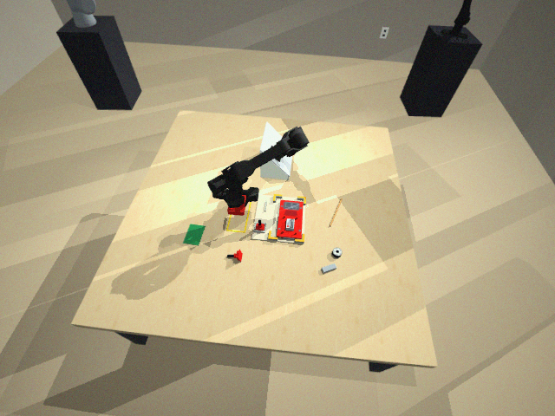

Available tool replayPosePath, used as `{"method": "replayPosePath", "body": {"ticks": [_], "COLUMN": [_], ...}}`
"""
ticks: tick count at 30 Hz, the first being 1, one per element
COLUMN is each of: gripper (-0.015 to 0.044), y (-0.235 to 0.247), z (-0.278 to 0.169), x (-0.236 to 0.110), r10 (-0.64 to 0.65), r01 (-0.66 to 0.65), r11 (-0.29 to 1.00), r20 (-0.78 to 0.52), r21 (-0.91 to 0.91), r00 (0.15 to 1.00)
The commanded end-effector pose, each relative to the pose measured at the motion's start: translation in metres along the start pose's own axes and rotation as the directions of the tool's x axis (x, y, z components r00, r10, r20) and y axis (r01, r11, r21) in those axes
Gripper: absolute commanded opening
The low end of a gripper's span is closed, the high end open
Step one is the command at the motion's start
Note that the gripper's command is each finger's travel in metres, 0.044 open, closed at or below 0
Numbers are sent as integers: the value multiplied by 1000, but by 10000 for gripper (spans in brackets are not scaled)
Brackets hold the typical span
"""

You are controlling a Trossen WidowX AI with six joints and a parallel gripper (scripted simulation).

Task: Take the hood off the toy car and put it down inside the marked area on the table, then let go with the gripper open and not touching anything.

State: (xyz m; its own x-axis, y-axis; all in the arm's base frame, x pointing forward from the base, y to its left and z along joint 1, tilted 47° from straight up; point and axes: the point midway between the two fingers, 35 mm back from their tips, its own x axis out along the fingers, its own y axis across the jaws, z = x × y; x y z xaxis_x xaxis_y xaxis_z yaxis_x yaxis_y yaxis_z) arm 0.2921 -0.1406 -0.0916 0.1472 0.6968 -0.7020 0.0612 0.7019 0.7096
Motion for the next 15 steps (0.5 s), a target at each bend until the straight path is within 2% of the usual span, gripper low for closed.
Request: {"method": "replayPosePath", "body": {"ticks": [1, 15], "gripper": [0, 0], "y": [1, 2], "z": [-1, -1], "x": [5, 17], "r10": [6, 7], "r01": [-6, -7], "r11": [1000, 1000], "r20": [-1, -1], "r21": [7, 7], "r00": [1000, 1000]}}
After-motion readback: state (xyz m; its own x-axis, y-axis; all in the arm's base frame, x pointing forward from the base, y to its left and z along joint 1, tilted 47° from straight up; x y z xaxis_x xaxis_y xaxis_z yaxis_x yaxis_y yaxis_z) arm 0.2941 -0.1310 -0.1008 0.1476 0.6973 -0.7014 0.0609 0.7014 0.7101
